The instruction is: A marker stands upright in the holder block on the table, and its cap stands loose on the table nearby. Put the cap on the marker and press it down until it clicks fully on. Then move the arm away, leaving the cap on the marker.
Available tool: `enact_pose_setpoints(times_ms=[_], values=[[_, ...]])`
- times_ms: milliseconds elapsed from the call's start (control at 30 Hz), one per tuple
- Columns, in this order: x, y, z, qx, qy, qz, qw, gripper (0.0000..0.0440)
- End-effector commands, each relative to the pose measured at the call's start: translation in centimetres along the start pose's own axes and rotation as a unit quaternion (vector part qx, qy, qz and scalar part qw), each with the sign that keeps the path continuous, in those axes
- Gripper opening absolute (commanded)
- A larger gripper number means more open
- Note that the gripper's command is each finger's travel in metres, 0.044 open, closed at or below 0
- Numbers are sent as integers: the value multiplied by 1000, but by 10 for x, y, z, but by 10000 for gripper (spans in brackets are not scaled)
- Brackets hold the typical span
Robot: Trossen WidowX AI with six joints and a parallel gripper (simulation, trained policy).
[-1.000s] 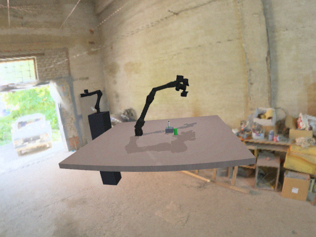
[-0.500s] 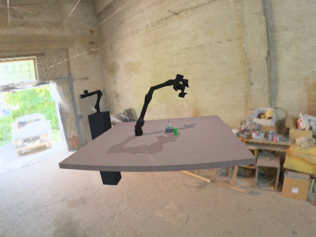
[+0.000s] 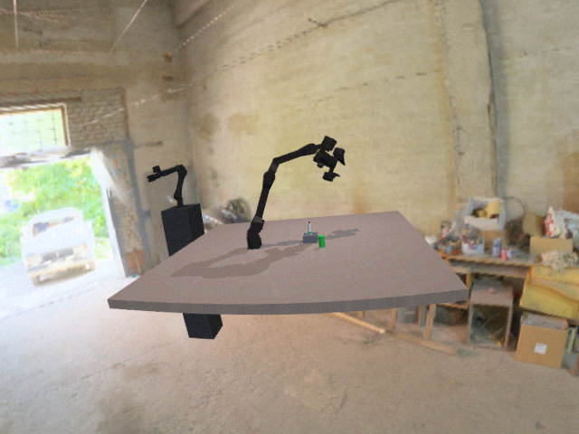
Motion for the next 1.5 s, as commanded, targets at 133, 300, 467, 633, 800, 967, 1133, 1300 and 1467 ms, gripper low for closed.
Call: enact_pose_setpoints(times_ms=[133,300,467,633,800,967,1133,1300,1467], values=[[-16,12,14,23,-38,25,999,325],[-24,19,23,37,-61,38,997,324],[-33,26,32,52,-83,51,994,323],[-41,32,41,66,-106,63,990,323],[-49,39,49,80,-128,75,986,322],[-56,46,58,94,-150,86,980,322],[-64,52,67,107,-172,97,975,322],[-70,59,75,119,-192,107,968,322],[-77,66,83,130,-212,117,961,321]])
Point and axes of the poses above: the point midway between the two fingers, 35 mm back from their tips, its own x axis out along the fingers, its own z axis across the jaws, y = z × x, the point moved 9 cm from there along -x, back along the fingers, and after that the axes turned 7 degrees about x, right-handed, at the moved point
